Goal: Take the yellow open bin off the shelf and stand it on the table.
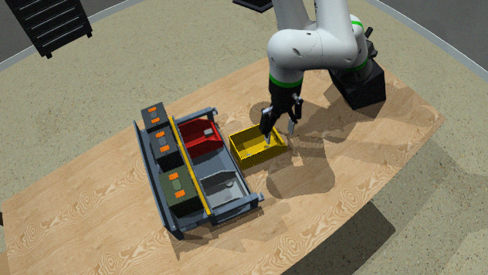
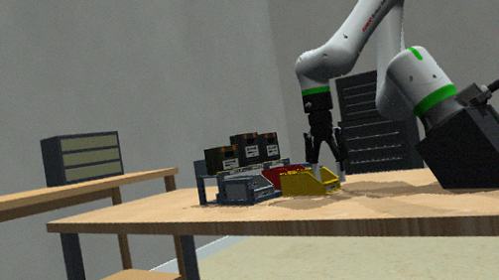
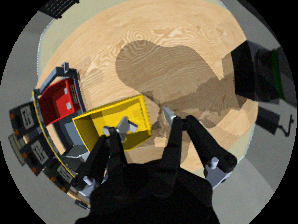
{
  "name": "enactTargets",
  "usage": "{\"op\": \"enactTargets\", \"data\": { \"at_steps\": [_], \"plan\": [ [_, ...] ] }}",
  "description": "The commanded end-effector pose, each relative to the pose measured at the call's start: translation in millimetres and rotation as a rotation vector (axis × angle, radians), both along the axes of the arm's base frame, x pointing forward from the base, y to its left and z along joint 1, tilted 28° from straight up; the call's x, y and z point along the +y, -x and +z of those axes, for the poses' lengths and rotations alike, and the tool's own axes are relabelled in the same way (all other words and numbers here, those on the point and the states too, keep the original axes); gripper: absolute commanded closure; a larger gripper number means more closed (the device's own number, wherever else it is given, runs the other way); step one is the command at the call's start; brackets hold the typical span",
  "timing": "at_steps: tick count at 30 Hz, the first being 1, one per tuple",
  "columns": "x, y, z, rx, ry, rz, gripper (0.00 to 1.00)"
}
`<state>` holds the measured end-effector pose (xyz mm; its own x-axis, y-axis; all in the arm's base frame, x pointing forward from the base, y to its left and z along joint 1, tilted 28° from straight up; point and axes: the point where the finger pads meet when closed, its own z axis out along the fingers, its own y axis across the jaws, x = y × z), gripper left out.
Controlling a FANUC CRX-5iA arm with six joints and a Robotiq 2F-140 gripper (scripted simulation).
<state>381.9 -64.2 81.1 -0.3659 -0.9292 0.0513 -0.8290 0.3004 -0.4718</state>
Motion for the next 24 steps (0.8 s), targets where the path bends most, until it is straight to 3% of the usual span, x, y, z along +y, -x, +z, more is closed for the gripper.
{"op": "enactTargets", "data": {
  "at_steps": [1, 13, 18, 24],
  "plan": [
    [0, 0, 0, 0.0, 0.0, 0.0, 0.43],
    [0, 0, 0, 0.0, 0.0, 0.0, 0.43],
    [9, 17, 35, 0.0, 0.0, 0.0, 0.43],
    [9, 17, 35, 0.0, 0.0, 0.0, 0.43]
  ]
}}
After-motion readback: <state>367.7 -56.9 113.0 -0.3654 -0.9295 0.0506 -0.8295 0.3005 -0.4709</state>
